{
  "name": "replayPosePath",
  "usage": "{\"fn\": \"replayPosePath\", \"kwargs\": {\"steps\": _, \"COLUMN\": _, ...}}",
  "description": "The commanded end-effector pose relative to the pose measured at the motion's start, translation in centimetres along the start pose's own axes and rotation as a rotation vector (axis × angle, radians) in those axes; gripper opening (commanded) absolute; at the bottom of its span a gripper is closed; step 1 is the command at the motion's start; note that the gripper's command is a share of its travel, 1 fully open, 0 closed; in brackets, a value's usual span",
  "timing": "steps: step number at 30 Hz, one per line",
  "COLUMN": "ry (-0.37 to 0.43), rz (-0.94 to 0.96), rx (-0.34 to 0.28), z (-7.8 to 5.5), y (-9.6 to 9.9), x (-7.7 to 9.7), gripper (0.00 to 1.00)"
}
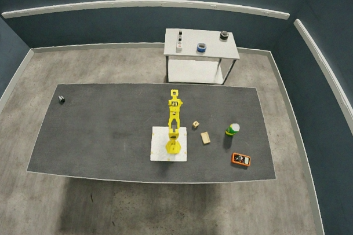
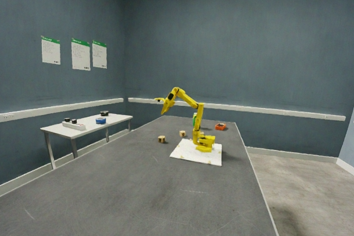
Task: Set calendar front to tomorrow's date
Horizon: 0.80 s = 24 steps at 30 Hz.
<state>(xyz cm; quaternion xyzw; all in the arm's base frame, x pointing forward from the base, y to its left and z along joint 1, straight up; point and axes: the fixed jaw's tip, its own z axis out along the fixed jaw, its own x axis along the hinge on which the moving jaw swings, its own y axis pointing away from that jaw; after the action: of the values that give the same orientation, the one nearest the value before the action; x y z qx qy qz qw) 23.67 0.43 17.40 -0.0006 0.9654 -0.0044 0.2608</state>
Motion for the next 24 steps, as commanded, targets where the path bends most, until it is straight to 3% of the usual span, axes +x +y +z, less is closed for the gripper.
{"fn": "replayPosePath", "kwargs": {"steps": 1, "ry": -0.010, "rz": -0.082, "rx": -0.002, "z": -0.1, "y": 0.1, "x": 0.1, "gripper": 0.35}}
{"fn": "replayPosePath", "kwargs": {"steps": 13, "ry": -0.001, "rz": -0.387, "rx": 0.001, "z": 0.3, "y": -0.1, "x": 0.5, "gripper": 0.35}}
{"fn": "replayPosePath", "kwargs": {"steps": 24, "ry": 0.012, "rz": -0.807, "rx": 0.000, "z": 0.9, "y": -0.5, "x": 1.1, "gripper": 0.35}}
